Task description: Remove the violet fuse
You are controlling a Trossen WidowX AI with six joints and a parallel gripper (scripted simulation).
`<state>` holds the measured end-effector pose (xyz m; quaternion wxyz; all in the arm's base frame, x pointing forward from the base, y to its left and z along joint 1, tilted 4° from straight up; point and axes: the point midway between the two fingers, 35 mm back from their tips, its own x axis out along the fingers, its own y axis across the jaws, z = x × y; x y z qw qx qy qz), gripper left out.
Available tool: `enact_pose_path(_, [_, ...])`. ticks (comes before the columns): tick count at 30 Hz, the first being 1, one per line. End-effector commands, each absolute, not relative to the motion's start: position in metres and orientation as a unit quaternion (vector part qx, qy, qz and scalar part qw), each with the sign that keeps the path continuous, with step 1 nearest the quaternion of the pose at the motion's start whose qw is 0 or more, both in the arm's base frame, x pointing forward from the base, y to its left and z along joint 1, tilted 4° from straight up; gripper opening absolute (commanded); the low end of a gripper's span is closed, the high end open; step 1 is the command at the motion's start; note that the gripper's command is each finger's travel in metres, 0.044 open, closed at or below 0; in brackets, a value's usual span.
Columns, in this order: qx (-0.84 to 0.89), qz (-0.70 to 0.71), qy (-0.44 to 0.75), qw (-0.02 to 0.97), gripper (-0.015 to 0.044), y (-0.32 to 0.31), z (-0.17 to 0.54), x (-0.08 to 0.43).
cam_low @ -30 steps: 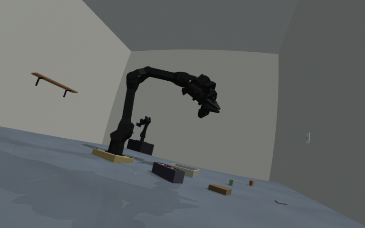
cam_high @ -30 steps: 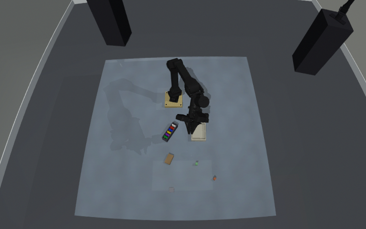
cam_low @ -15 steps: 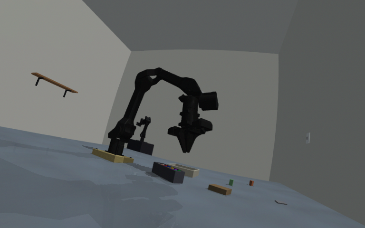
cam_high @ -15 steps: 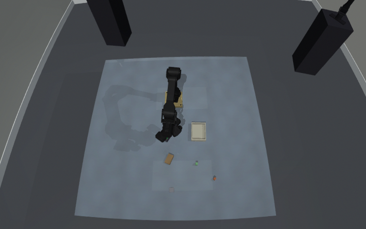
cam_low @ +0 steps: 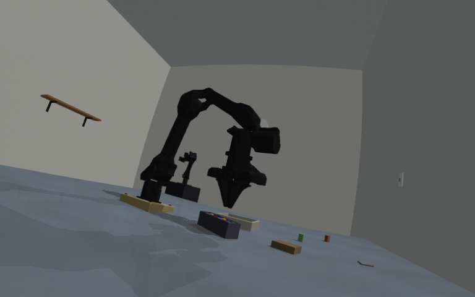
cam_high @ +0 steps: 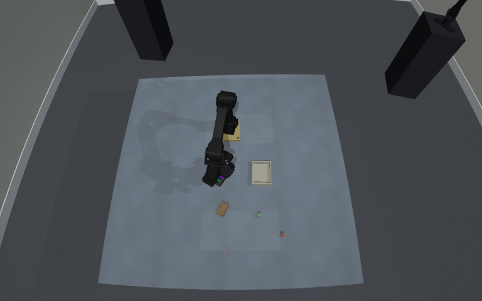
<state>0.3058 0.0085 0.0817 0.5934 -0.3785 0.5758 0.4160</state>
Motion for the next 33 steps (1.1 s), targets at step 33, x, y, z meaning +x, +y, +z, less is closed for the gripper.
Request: enact_pose_path(33, [-0.377,0.419,0.575,0.593,0.0074,0.012,0.053,0.306])
